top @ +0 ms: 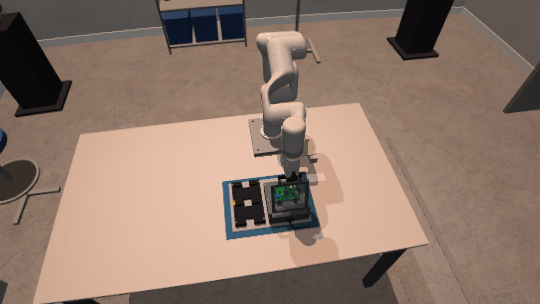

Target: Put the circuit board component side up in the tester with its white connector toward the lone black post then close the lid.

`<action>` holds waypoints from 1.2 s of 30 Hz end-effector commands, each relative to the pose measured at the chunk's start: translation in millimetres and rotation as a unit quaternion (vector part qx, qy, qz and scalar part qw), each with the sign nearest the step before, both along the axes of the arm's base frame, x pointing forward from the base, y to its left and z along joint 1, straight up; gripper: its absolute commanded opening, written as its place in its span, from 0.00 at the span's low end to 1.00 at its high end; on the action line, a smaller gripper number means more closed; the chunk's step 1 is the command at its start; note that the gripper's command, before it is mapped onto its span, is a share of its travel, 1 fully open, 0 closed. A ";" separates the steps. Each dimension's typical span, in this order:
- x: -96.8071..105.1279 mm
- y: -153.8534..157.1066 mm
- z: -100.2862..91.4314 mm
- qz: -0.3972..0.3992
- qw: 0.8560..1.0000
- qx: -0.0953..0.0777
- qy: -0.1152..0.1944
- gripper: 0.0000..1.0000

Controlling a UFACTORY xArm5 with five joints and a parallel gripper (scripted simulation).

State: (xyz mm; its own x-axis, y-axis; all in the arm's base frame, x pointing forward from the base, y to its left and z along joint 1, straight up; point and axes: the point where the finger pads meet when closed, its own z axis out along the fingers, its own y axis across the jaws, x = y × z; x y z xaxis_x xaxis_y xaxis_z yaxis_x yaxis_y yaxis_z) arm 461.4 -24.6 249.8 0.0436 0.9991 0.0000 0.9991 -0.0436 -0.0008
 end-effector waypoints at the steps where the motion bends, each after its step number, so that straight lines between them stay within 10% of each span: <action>1: -3.4 0.1 0.7 0.000 1.000 0.000 -0.003 0.00; 36: -57.4 2.3 -28.8 0.000 1.000 0.000 -0.003 0.00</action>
